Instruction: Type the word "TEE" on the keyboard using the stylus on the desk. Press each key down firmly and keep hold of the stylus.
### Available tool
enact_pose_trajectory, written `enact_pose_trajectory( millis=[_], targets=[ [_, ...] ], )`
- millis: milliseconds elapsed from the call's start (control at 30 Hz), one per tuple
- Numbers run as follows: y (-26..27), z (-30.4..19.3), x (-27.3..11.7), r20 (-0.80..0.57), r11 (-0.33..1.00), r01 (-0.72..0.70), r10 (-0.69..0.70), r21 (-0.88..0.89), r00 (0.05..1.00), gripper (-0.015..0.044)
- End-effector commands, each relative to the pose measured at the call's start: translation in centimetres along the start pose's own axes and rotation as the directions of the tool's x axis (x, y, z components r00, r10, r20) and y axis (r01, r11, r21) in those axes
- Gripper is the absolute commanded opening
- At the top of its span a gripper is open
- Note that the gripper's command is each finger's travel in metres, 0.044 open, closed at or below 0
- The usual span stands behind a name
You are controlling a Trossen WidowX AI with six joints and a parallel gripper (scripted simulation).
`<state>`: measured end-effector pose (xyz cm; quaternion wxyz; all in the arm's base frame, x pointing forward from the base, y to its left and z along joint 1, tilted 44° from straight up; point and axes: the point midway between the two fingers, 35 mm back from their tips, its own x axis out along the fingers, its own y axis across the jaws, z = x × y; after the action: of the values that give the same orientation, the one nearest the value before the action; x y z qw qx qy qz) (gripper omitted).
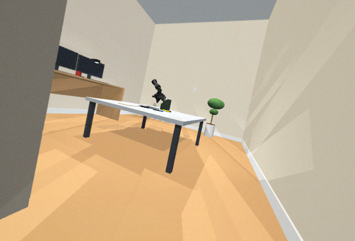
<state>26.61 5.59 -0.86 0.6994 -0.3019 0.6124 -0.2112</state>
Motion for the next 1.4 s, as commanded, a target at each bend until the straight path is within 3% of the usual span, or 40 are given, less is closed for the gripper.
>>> enact_pose_trajectory(
  millis=[0, 167, 300, 433, 767, 867, 967, 1167, 1367],
  targets=[
    [-0.1, -0.2, -0.4, -0.012, 1.0, 0.001, -0.001, 0.007, 1.0, 0.0],
    [0.0, 0.0, -0.1, 0.0, 1.0, 0.0, 0.0, 0.005, 1.0, 0.0],
    [0.0, 0.0, -0.1, 0.0, 1.0, 0.0, 0.0, 0.005, 1.0, 0.0105],
    [0.0, 0.0, -0.1, -0.001, 1.0, 0.0, 0.0, 0.005, 1.0, 0.0],
    [0.0, 0.0, -0.1, 0.0, 1.0, 0.0, 0.0, 0.005, 1.0, 0.0],
    [-0.1, 0.0, -0.1, -0.003, 1.0, -0.004, 0.004, -0.006, 1.0, 0.0079],
    [-1.5, -0.8, 0.4, -0.037, 0.985, -0.065, 0.06, -0.159, 0.998, 0.015],
    [-3.9, -3.5, 1.6, -0.087, 0.836, -0.232, 0.218, -0.498, 0.972, 0.015],
    [-5.6, -6.2, 2.5, -0.078, 0.558, -0.284, 0.364, -0.78, 0.928, 0.015]
  ],
)
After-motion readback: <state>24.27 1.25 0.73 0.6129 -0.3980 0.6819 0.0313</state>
